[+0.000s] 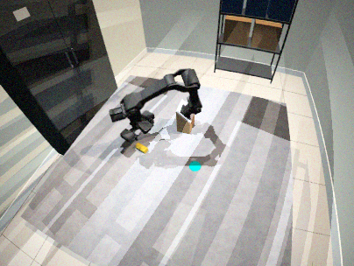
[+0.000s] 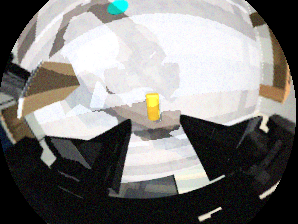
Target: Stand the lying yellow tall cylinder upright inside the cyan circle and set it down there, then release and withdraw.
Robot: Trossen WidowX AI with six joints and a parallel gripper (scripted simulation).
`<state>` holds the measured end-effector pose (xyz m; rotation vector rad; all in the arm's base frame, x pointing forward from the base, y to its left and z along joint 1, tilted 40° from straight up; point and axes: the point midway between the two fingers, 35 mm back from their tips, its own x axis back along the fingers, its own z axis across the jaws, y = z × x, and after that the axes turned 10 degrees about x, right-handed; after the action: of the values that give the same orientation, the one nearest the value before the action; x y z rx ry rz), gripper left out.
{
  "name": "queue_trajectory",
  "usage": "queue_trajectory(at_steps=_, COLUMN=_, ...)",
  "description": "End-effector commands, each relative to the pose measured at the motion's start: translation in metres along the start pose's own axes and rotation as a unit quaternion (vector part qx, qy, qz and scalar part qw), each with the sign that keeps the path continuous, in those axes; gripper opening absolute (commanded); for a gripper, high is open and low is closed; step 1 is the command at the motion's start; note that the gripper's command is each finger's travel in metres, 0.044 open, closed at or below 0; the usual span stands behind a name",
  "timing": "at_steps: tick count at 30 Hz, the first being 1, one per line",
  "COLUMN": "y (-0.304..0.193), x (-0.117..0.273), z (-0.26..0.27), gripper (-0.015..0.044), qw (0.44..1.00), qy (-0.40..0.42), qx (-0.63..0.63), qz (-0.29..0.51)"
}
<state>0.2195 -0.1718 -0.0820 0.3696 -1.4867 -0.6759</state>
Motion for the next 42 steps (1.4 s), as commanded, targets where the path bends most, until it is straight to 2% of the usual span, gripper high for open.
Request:
queue_trajectory(at_steps=1, y=0.000, x=-0.002, z=-0.005, gripper=0.0309, qw=1.000, qy=-0.008, qx=0.012, qz=-0.008)
queue_trajectory(at_steps=4, y=0.000, x=-0.013, z=-0.007, gripper=0.0309, qw=1.000, qy=-0.008, qx=0.012, qz=-0.008)
queue_trajectory(at_steps=9, y=0.001, x=-0.091, z=-0.010, gripper=0.0309, qw=1.000, qy=-0.008, qx=0.012, qz=-0.009)
queue_trajectory(at_steps=12, y=0.004, x=-0.113, z=-0.007, gripper=0.0309, qw=1.000, qy=-0.008, qx=0.013, qz=-0.010)
queue_trajectory(at_steps=17, y=0.004, x=-0.113, z=-0.007, gripper=0.0309, qw=1.000, qy=-0.008, qx=0.013, qz=-0.010)
queue_trajectory(at_steps=25, y=0.004, x=-0.113, z=-0.007, gripper=0.0105, qw=1.000, qy=-0.008, qx=0.013, qz=-0.010)
queue_trajectory(at_steps=31, y=0.003, x=-0.111, z=-0.007, gripper=0.0105, qw=1.000, qy=-0.008, qx=0.013, qz=-0.010)
queue_trajectory(at_steps=42, y=0.000, x=-0.079, z=-0.010, gripper=0.0105, qw=1.000, qy=-0.009, qx=0.012, qz=-0.008)
